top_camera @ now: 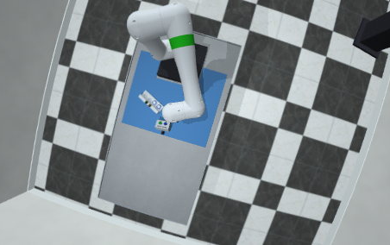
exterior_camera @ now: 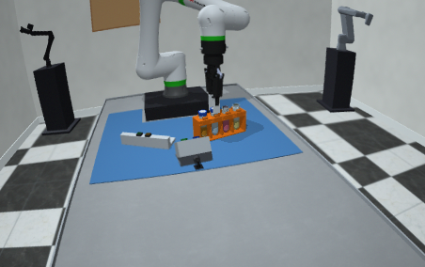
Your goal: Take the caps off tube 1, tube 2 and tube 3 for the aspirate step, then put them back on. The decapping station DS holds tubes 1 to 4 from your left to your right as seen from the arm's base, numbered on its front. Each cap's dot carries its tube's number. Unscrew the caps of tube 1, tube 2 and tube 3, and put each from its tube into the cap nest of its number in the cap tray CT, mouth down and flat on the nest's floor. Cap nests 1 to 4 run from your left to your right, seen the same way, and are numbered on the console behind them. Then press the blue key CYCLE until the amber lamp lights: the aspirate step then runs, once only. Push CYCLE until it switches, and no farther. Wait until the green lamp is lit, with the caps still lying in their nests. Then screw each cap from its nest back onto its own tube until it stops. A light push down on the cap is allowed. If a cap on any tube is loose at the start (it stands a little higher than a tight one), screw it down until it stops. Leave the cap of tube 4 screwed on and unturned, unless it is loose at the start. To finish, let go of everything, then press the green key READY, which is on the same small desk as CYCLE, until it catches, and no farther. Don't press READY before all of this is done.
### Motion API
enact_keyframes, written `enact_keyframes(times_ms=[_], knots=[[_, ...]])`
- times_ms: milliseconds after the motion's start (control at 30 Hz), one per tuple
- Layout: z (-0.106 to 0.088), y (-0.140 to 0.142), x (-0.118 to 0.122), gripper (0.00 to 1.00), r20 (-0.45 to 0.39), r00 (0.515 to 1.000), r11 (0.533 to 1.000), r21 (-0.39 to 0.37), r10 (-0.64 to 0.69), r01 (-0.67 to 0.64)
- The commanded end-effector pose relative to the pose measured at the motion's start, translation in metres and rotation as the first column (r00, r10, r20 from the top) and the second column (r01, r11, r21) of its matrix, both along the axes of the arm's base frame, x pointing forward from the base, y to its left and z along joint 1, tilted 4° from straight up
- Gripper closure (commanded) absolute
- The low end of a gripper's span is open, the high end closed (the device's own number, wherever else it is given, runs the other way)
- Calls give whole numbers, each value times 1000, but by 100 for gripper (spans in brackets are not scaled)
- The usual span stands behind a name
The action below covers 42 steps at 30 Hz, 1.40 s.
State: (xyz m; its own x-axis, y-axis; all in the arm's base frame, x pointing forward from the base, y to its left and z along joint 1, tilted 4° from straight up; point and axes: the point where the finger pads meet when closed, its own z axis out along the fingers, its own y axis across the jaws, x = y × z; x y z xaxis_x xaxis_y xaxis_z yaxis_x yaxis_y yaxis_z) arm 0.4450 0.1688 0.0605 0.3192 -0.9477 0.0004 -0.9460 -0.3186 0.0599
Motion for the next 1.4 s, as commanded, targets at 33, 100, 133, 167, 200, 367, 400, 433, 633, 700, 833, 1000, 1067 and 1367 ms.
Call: enact_keyframes(times_ms=[33, 100, 133, 167, 200, 367, 400, 433, 633, 700, 833, 1000, 1067, 1367], knots=[[0, 0, 0, 100, -6, 968, 968, 23, 249, -249], [0, 0, 0, 100, -5, 955, 954, 26, 297, -297], [0, 0, 0, 100, -5, 947, 947, 28, 320, -319], [0, 0, 0, 100, -5, 947, 947, 28, 320, -319], [0, 0, 0, 100, -5, 947, 947, 28, 320, -319], [0, 0, 0, 65, -5, 947, 947, 28, 320, -319], [0, 0, 0, 65, -5, 947, 947, 28, 320, -319], [0, 0, 0, 65, -5, 947, 947, 28, 320, -319], [0, 0, 0, 65, -5, 947, 947, 28, 320, -319], [0, 0, 0, 65, -5, 947, 947, 28, 320, -319], [1, 0, 0, 65, -5, 997, 997, 12, 76, -76], [4, 0, 1, 65, -5, 998, 998, 12, 64, -64], [5, 0, 1, 65, -5, 998, 998, 12, 64, -64], [7, 0, 1, 65, -5, 998, 998, 12, 64, -64]])
